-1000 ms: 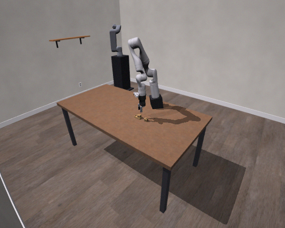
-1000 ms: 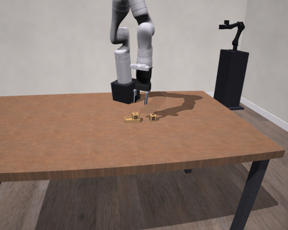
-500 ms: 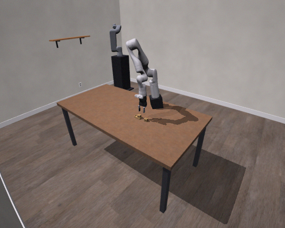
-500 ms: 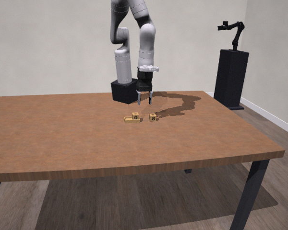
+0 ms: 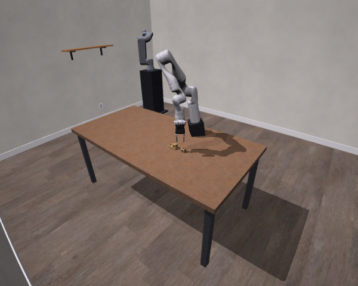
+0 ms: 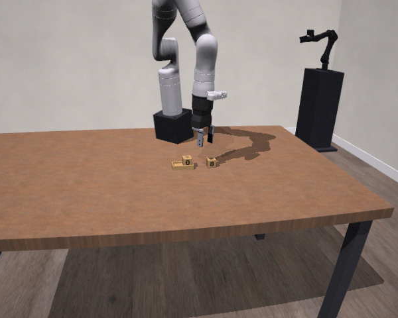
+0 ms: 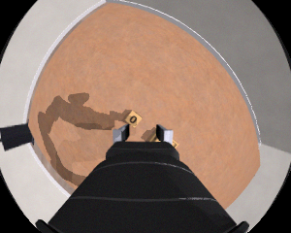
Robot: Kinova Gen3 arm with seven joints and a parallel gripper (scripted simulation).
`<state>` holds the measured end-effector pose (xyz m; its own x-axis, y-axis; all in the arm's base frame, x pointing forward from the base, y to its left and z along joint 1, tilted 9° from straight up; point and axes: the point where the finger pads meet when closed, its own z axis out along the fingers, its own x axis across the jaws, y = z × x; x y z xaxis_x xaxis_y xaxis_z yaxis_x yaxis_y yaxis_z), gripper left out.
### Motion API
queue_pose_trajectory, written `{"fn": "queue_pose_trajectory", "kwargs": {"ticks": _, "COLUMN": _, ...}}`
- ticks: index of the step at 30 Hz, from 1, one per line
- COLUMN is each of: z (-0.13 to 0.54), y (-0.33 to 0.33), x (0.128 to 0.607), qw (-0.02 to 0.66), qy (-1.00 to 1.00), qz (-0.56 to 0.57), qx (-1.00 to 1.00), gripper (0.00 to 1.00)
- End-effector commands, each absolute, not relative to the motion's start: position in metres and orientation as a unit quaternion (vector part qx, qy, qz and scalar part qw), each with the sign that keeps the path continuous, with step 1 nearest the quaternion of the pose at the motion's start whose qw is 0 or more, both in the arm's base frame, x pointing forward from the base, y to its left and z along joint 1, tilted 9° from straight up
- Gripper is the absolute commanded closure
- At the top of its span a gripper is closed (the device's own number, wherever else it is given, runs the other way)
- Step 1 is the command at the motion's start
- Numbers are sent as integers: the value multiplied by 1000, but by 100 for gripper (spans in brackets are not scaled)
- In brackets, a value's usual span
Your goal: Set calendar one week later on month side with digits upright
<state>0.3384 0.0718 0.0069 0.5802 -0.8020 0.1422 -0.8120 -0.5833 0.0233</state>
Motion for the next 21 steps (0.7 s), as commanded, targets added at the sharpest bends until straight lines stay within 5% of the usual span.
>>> {"fn": "queue_pose_trajectory", "kwargs": {"ticks": 1, "z": 5, "y": 74, "x": 338, "qw": 44, "qy": -420, "qz": 55, "qx": 905, "gripper": 0}}
{"fn": "queue_pose_trajectory", "kwargs": {"ticks": 21, "z": 2, "y": 92, "x": 334, "qw": 51, "qy": -136, "qz": 52, "qx": 988, "gripper": 0}}
